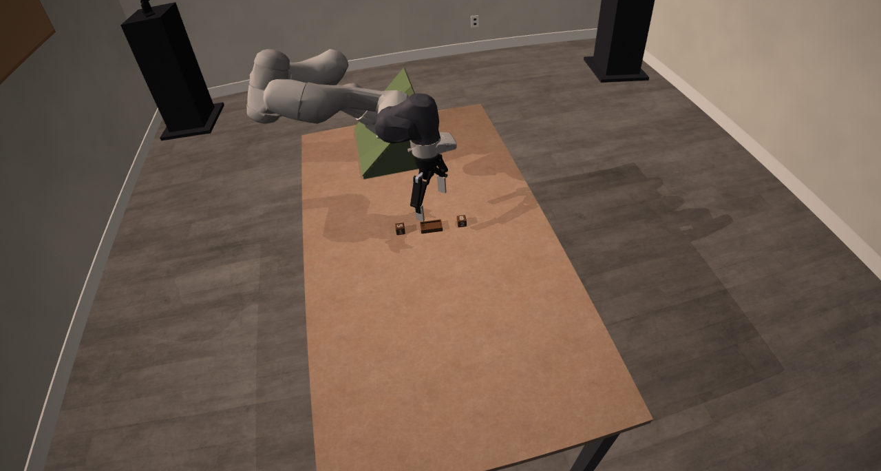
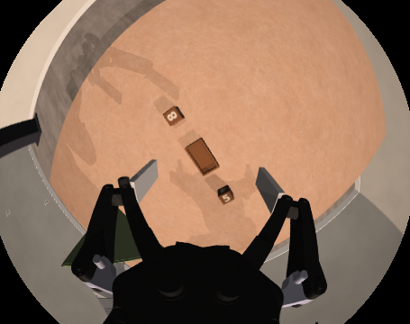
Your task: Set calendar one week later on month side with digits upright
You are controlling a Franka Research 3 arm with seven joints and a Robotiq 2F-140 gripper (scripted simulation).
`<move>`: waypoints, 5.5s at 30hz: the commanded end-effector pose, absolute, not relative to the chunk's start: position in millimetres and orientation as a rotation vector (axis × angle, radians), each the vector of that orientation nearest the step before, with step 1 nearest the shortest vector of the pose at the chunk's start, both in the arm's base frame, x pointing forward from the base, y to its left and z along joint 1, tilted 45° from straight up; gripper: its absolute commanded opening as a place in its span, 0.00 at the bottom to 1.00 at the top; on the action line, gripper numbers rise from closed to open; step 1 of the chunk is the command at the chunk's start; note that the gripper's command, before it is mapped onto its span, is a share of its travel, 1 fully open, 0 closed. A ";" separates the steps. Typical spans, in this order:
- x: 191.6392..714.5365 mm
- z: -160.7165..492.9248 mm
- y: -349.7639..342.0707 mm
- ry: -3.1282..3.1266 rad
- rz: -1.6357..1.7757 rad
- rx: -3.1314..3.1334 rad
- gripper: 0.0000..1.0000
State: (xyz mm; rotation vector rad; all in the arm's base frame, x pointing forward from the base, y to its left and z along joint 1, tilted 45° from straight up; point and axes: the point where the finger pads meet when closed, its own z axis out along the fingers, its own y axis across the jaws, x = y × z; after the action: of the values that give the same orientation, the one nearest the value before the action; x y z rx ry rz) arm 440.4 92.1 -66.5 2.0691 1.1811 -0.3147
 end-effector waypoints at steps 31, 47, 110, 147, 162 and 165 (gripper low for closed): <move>433.0 -16.6 29.4 0.407 0.021 2.326 1.00; 424.3 3.2 0.7 0.108 0.135 2.356 1.00; 426.7 -9.8 -12.4 0.108 0.135 2.356 0.28; 430.9 -33.1 -35.8 0.108 0.135 2.356 0.28; 430.9 -33.1 -35.8 0.108 0.135 2.356 0.28; 430.9 -33.1 -35.8 0.108 0.135 2.356 0.28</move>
State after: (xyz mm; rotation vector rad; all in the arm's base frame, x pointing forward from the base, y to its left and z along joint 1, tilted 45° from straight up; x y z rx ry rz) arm 429.5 -35.8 -32.3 2.3527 0.1176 0.1297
